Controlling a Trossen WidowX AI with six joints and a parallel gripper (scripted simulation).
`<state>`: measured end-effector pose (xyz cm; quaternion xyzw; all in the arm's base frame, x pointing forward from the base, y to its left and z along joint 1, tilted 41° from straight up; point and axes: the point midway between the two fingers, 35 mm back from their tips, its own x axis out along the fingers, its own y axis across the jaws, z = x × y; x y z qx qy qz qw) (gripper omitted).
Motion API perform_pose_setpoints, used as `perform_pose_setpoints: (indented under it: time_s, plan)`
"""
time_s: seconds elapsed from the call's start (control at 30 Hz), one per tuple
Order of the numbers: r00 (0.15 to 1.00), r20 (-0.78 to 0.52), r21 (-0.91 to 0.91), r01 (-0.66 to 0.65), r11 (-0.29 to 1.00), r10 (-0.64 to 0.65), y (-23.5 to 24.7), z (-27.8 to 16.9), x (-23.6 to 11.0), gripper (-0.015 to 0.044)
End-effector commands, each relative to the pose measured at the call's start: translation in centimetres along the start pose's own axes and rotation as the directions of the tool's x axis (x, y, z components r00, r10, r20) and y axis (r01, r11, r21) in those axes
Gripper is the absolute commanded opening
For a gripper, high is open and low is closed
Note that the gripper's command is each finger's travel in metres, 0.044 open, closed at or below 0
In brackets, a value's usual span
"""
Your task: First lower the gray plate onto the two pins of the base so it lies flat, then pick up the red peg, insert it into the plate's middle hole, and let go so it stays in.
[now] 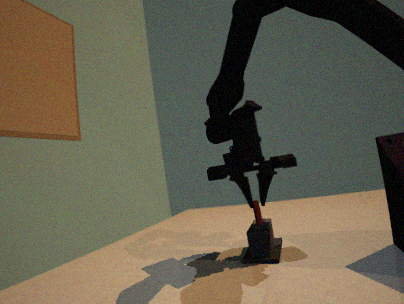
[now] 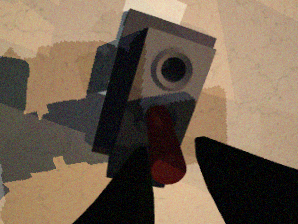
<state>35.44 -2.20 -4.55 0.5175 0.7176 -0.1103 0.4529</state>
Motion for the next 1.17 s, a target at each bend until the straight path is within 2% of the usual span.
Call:
perform_pose_setpoints:
  time_s: [0.0,1.13]
  plan:
    - [1.000,0.000,0.000,0.000,1.000,0.000,0.0,0.0,0.0,0.0150]
    - [1.000,-0.003,0.010,-0.002,1.000,0.002,-0.4,-0.1,-1.5,0.0150]
